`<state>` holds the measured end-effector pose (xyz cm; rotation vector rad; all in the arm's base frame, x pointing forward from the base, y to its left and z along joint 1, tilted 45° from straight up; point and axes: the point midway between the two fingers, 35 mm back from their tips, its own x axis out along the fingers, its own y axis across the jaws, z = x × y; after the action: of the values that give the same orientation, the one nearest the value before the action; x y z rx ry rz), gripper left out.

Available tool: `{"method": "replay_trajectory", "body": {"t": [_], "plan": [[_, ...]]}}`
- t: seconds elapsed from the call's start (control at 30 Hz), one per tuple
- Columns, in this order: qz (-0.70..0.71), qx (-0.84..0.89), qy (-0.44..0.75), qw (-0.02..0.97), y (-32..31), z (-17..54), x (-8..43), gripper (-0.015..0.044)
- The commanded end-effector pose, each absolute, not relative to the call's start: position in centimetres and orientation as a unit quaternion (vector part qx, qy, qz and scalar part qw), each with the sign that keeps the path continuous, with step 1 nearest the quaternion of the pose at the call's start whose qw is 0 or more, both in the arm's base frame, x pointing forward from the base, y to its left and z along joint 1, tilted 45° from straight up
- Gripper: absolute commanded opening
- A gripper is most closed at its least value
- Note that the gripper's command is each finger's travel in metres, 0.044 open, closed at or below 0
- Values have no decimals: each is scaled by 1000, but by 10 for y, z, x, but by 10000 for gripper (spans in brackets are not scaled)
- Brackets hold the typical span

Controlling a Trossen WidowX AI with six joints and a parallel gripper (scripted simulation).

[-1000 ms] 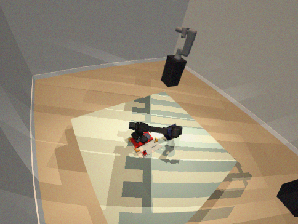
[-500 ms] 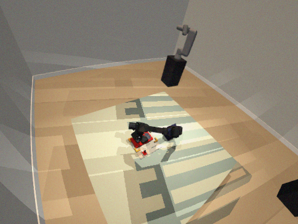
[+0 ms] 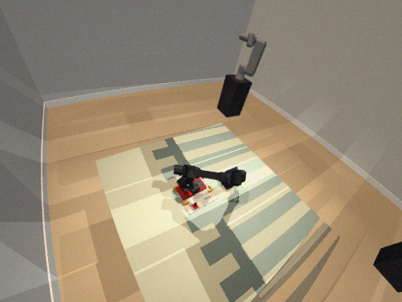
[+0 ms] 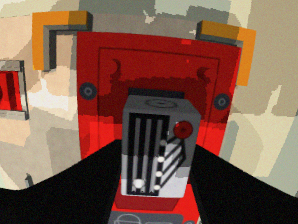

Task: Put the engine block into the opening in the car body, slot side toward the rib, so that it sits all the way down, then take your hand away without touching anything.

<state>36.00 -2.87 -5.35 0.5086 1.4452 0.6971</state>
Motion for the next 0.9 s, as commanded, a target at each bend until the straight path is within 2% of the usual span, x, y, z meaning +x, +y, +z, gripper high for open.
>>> {"method": "replay_trajectory", "body": {"t": [0.0, 0.87], "plan": [[308, 228, 640, 666, -28, -54, 360, 159], [308, 228, 640, 666, -27, -56, 360, 159]]}}
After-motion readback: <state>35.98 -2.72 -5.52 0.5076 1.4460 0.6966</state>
